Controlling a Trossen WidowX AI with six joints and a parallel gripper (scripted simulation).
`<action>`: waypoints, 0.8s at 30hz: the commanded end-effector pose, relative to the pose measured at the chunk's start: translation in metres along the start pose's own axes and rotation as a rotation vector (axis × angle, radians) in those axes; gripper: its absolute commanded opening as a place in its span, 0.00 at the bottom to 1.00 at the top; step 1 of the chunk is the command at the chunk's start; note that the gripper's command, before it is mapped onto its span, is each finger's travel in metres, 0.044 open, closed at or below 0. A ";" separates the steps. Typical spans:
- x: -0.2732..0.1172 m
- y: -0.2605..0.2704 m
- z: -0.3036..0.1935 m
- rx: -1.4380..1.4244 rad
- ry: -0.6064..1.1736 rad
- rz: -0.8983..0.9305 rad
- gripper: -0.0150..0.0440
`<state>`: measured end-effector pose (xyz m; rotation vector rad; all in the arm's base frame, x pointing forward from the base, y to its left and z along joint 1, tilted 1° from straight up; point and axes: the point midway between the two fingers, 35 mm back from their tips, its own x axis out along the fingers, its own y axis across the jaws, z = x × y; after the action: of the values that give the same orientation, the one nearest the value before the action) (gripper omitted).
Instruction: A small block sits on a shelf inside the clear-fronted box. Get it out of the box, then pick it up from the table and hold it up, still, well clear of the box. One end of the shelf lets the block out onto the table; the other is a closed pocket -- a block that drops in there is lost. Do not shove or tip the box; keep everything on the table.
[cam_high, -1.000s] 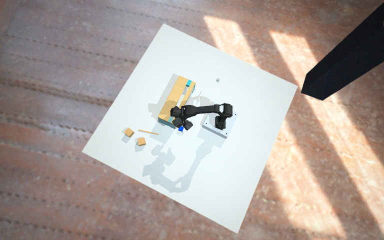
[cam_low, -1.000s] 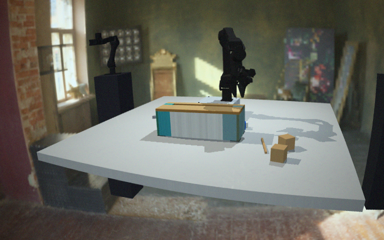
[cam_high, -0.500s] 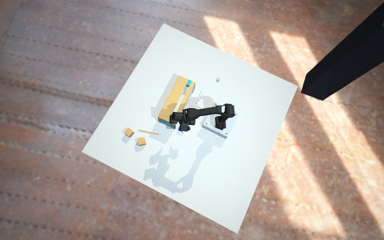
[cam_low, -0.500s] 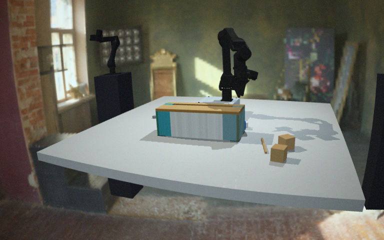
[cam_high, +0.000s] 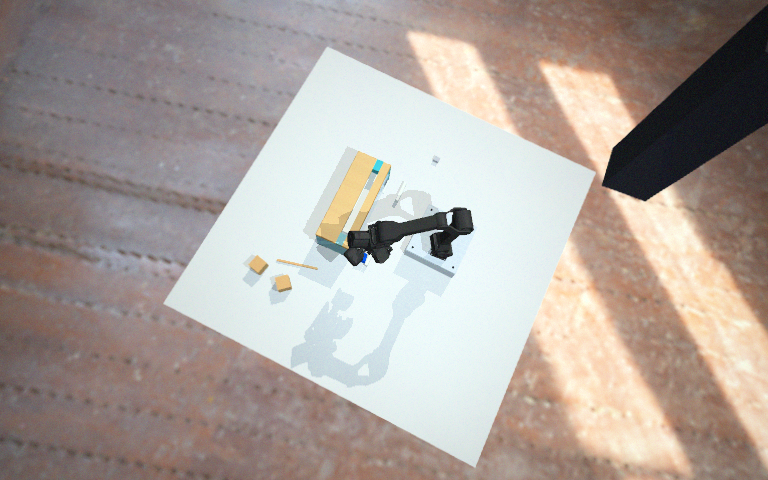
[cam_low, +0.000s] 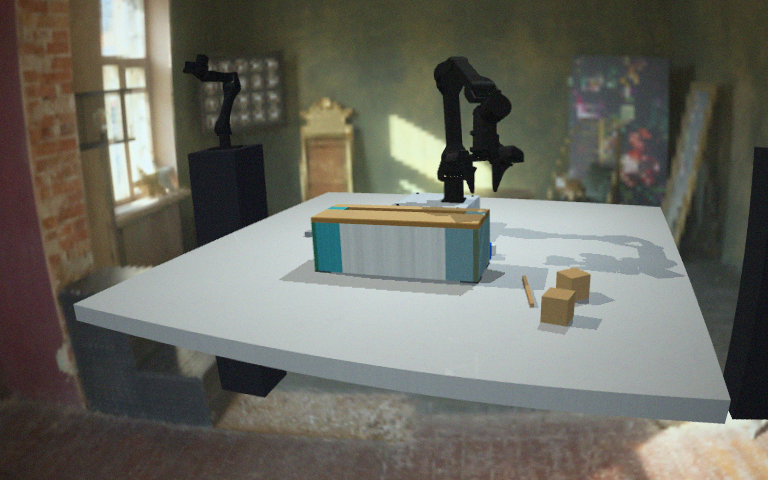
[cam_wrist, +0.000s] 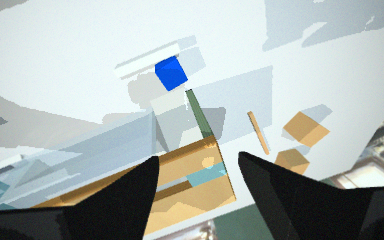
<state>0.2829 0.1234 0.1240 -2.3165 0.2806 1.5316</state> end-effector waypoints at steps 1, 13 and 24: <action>-0.001 0.001 0.003 -0.344 0.040 0.017 0.74; 0.009 0.001 0.006 -0.344 0.040 0.017 0.74; 0.086 0.016 0.037 -0.344 0.039 0.017 0.74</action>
<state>0.2784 0.1251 0.0361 -2.5964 0.0542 1.6779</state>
